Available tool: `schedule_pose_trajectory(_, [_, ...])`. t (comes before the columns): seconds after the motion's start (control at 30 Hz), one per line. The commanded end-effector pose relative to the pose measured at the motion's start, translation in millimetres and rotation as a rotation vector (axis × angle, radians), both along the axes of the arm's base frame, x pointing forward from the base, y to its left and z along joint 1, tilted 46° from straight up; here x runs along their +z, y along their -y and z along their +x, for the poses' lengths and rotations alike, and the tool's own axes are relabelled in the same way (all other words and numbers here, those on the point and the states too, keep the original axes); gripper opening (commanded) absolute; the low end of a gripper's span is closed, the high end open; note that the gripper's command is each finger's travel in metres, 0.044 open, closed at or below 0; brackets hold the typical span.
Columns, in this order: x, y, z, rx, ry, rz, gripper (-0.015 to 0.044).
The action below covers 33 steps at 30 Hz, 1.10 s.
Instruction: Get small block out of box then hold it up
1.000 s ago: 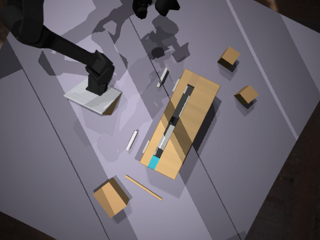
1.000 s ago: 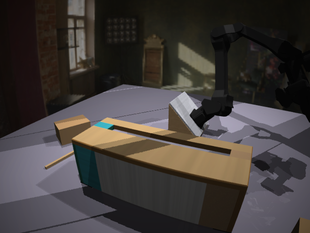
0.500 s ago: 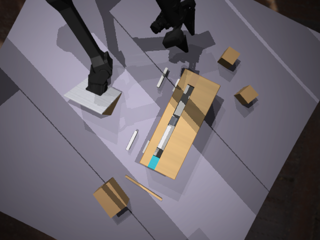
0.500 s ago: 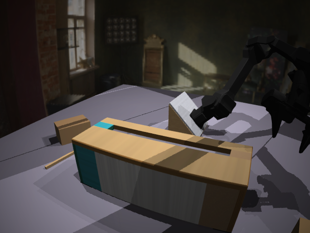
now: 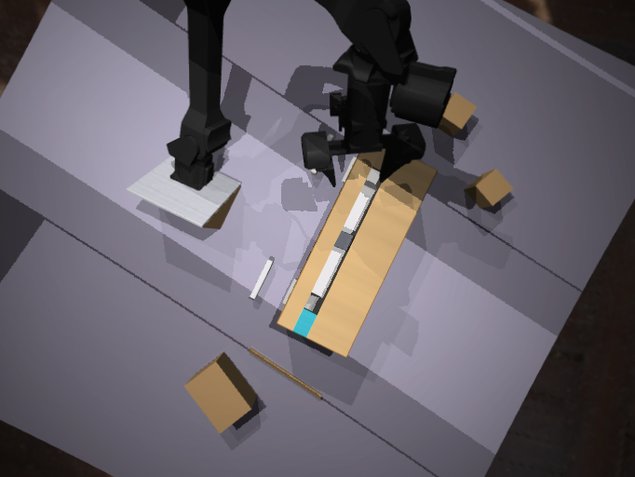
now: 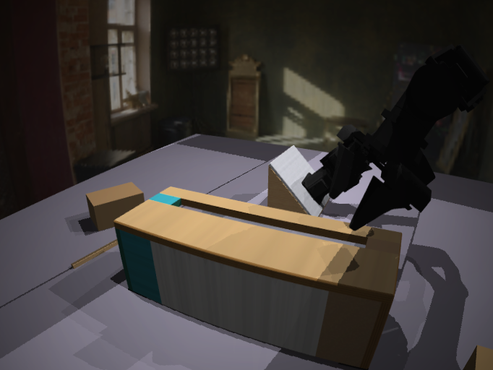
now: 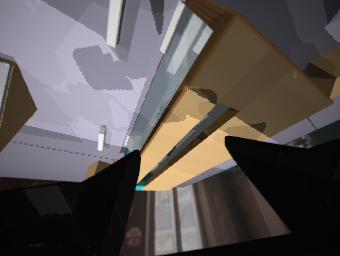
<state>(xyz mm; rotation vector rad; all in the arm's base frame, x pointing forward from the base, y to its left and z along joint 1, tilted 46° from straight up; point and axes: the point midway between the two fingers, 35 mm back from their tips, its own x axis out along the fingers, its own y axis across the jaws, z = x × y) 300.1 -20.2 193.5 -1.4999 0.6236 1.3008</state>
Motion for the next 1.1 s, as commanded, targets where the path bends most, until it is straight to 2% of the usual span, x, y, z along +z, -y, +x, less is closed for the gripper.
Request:
schedule_pose_trajectory(0.0, [-29.7,35.8,-9.4,-0.220,-0.233,0.156,0.0400])
schedule_pose_trajectory(0.13, [-45.7,58.2,-20.1,-0.373,-0.393,0.286,0.0400])
schedule_pose_trajectory(1.07, [-69.4,33.3,-13.4,-0.373,-0.392,0.285,0.0400])
